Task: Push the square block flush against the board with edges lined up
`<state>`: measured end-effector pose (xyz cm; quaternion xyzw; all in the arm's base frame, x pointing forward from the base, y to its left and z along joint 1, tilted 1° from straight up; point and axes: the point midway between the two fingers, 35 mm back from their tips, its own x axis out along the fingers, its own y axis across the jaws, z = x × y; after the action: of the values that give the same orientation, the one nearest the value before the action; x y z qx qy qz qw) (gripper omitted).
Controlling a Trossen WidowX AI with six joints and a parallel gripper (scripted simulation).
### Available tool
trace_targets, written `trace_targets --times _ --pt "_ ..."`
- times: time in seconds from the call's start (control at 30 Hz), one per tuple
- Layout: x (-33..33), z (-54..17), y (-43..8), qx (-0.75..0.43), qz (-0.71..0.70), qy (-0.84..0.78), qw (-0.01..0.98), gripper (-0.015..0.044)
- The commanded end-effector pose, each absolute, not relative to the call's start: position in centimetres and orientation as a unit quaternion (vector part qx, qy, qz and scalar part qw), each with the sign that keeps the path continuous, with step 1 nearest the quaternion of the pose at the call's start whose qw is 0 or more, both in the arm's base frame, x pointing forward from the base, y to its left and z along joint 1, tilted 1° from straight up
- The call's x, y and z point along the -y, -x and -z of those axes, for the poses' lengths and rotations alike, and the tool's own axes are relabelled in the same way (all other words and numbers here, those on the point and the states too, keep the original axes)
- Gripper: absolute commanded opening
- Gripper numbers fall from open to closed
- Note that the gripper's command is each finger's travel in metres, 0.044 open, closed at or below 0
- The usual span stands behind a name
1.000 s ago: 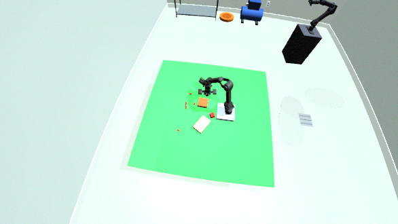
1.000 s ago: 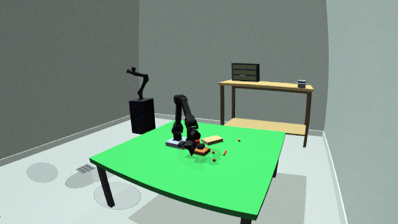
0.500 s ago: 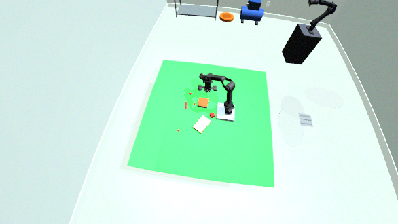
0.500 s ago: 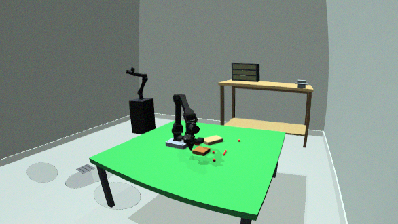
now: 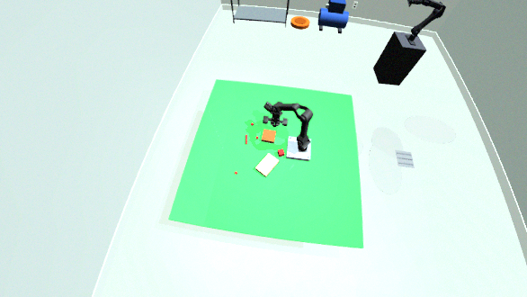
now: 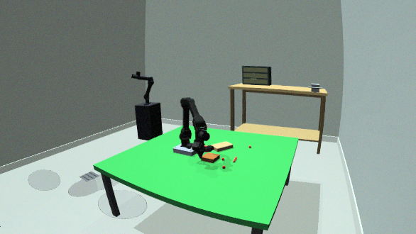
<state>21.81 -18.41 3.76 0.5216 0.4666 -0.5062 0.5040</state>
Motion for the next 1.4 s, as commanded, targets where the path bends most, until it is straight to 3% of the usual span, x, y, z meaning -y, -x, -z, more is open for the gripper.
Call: trace_targets --times 0.0,1.37 --pt "17.8 -1.1 -21.4 -0.457 0.525 -0.54 0.473 0.0" --pt "15.1 -1.0 -22.1 -0.456 0.525 -0.542 0.471 0.0"
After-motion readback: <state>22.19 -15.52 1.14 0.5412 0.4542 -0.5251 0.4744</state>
